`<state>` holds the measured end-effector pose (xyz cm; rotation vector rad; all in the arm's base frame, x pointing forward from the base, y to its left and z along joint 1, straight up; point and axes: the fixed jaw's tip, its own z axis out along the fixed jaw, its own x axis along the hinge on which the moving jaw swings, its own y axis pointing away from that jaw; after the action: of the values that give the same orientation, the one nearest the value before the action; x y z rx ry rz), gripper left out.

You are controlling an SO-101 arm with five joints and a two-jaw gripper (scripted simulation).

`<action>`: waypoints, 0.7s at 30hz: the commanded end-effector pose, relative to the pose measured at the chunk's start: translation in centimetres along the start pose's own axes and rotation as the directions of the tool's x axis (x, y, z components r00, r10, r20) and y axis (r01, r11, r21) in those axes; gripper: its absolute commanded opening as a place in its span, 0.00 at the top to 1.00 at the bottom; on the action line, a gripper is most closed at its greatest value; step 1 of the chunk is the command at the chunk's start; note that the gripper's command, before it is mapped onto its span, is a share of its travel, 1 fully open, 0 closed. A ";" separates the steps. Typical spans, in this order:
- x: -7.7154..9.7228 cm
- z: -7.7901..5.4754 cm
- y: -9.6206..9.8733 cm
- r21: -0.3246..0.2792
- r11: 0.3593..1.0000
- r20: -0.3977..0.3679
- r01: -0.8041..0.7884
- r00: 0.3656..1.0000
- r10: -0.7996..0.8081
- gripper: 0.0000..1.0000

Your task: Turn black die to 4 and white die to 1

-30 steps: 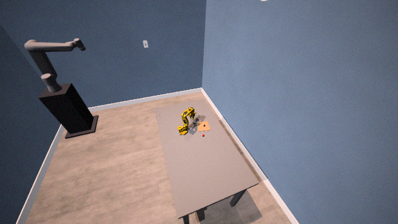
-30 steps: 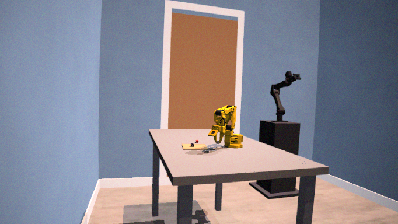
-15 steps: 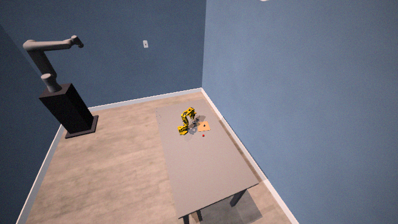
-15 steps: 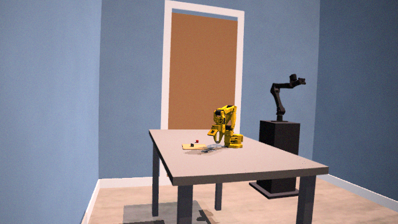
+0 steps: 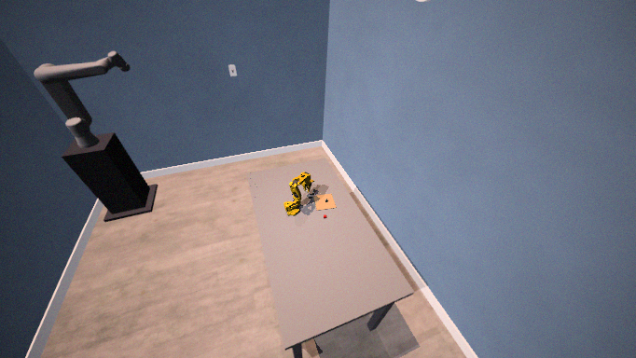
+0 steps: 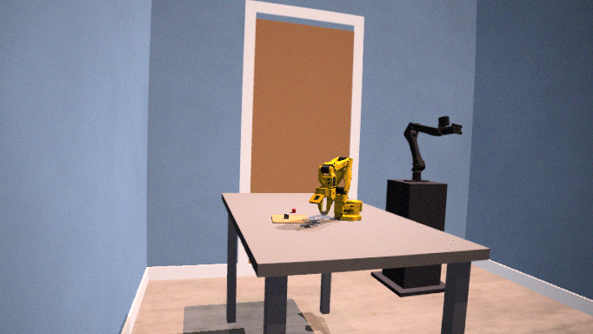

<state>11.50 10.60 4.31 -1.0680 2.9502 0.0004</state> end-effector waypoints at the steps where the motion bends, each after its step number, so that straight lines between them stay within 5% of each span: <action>1: -0.4 -0.3 -0.1 -0.001 1.000 0.039 -0.017 0.999 0.017 1.00; 21: -0.4 0.3 -0.1 -0.001 1.000 0.039 -0.017 0.999 0.017 1.00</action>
<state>11.64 10.72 3.88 -1.0620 2.9338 0.0103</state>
